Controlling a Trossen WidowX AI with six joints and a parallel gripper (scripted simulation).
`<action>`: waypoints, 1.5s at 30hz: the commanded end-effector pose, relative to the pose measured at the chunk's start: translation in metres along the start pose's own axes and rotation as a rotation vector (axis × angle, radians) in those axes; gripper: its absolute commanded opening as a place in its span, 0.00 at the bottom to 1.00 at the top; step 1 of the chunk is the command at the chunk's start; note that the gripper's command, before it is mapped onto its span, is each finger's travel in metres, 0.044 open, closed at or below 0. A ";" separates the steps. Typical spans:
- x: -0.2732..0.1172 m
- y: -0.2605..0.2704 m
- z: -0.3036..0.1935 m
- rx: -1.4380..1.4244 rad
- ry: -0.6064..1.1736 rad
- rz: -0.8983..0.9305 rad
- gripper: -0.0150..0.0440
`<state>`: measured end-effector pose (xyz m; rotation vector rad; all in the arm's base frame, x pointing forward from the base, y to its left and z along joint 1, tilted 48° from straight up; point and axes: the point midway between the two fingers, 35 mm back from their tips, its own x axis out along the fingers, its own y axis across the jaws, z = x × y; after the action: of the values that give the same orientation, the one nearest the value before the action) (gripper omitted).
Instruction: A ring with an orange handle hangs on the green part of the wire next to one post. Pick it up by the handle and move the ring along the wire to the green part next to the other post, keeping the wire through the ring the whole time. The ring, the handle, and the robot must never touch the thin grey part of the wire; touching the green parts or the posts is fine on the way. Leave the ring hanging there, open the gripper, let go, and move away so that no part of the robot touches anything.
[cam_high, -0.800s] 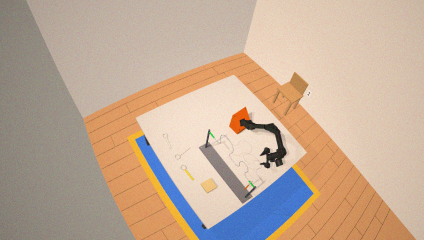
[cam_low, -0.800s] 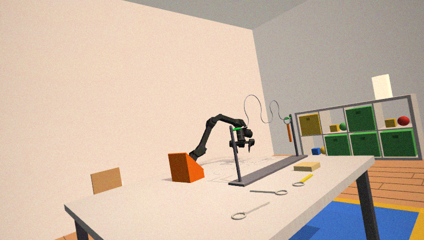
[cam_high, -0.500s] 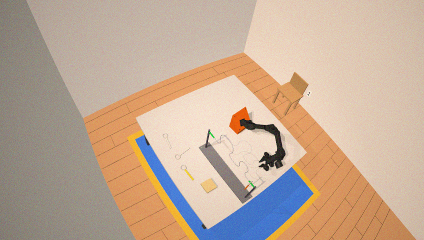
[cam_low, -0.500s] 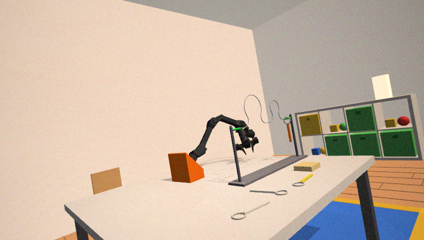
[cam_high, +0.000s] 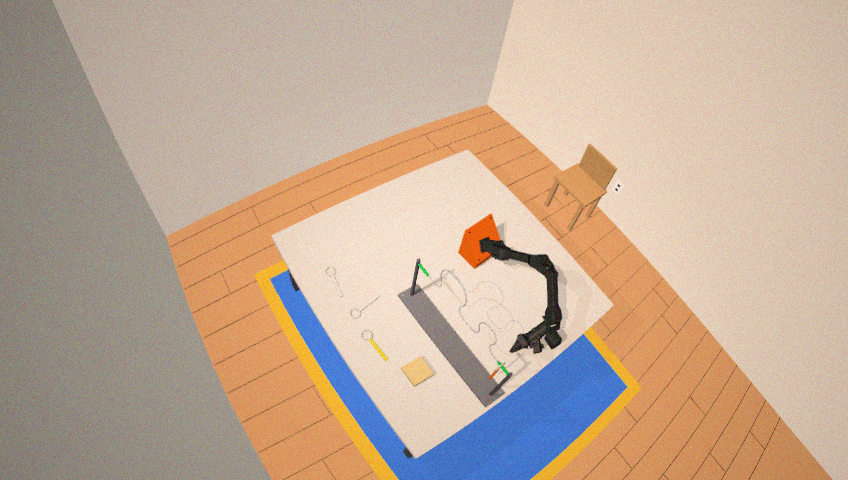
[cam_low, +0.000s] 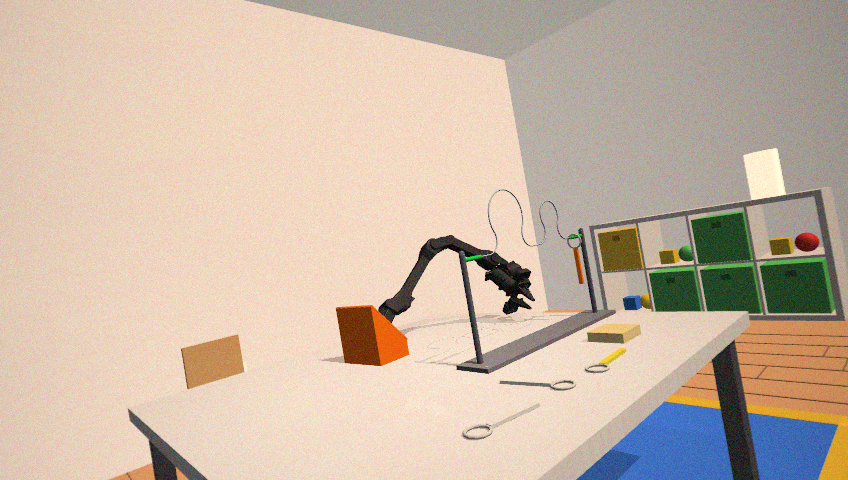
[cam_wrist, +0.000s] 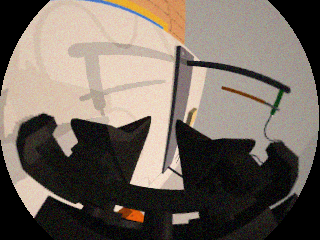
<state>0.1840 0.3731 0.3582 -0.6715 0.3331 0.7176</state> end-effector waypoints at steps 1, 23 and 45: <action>0.030 -0.032 0.026 0.585 -0.165 -0.214 0.53; 0.057 -0.056 0.052 1.487 -0.576 -0.399 0.53; 0.058 -0.119 0.057 1.484 -0.579 -0.400 0.53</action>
<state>0.3090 0.3737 0.4201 0.8620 0.1066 0.1020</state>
